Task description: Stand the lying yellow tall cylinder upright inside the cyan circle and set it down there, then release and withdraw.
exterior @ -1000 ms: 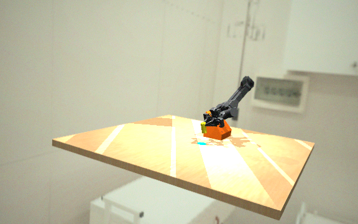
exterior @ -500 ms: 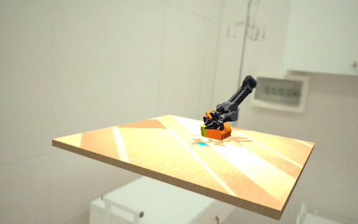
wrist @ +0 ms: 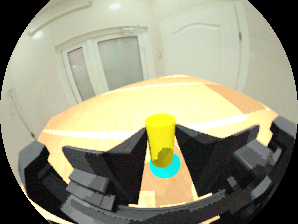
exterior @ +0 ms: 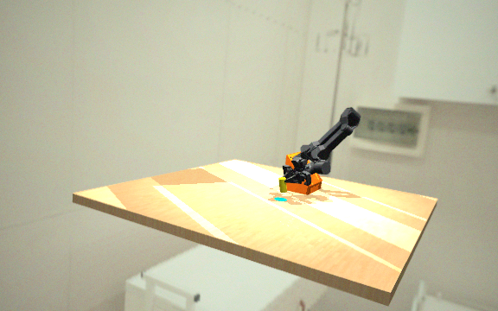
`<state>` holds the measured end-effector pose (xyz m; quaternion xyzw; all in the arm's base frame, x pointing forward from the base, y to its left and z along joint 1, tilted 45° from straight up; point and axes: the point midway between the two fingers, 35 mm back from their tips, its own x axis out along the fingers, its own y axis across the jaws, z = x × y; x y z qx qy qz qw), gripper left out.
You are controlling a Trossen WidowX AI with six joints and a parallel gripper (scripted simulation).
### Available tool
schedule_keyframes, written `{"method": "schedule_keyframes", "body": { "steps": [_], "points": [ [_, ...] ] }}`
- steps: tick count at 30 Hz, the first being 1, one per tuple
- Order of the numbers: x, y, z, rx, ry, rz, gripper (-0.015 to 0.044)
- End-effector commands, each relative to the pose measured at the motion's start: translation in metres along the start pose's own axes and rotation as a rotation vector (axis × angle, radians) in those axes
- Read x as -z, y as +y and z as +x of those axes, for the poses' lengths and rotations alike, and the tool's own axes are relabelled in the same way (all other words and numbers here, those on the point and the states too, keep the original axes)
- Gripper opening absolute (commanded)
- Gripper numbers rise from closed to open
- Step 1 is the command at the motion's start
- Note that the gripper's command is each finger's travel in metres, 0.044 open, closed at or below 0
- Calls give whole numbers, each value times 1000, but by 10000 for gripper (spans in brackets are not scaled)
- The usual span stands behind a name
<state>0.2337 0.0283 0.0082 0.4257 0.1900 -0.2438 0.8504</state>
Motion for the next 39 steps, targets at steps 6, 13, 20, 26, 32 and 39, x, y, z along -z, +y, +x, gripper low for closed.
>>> {"method": "schedule_keyframes", "body": {
  "steps": [6, 13, 20, 26, 32, 39],
  "points": [
    [10, -5, 0, -2, -17, -5, 105],
    [17, -7, -1, -12, -30, -8, 105],
    [21, -8, 2, -16, -32, -8, 105],
    [26, -8, 8, -16, -29, -7, 105],
    [30, -8, 14, -17, -26, -7, 105],
    [30, -8, 14, -17, -26, -7, 105]
  ]
}}
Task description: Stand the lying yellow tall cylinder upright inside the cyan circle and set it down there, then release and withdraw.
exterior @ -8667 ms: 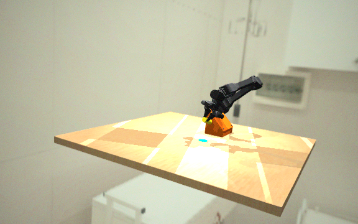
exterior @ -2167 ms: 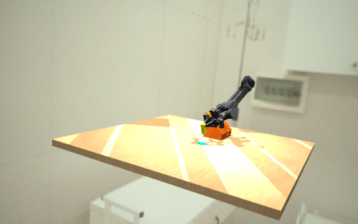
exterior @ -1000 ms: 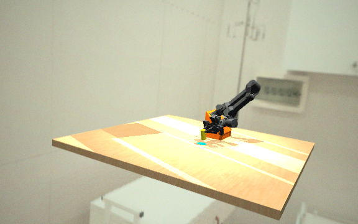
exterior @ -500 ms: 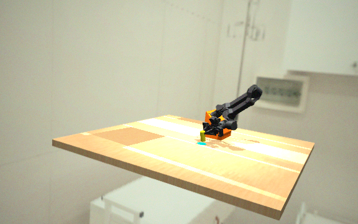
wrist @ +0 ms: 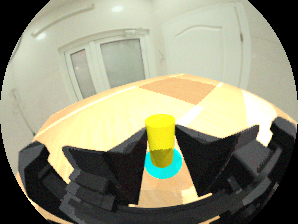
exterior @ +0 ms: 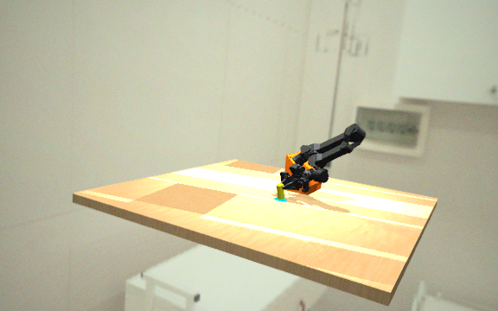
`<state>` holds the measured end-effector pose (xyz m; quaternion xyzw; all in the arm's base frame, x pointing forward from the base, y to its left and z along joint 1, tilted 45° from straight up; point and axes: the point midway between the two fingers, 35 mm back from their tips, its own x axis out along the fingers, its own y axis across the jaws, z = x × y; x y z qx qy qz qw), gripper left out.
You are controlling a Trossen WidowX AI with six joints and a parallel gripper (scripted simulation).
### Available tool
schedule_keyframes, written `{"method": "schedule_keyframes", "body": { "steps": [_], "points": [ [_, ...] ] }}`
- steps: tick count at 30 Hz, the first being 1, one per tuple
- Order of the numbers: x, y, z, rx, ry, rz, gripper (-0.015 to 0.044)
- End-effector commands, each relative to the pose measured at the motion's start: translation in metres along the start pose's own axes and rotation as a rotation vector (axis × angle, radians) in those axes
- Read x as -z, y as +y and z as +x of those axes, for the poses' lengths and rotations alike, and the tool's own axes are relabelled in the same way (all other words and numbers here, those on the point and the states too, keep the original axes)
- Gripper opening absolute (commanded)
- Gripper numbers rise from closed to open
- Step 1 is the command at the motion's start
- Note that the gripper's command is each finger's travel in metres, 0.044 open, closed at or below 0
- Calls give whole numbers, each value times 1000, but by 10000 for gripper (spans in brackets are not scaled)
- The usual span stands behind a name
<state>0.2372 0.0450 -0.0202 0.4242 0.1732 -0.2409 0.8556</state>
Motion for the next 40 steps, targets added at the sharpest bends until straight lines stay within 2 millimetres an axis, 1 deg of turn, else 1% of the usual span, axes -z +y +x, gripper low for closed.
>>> {"method": "schedule_keyframes", "body": {
  "steps": [1, 4, 15, 21, 40],
  "points": [
    [1, -1, 1, 4, 3, -7, 105],
    [1, -1, 1, 4, 3, -7, 105],
    [1, -1, 1, 4, 3, -7, 394],
    [0, -1, 0, 4, 3, -7, 400],
    [-36, 11, -10, 16, 4, -18, 400]
  ]
}}
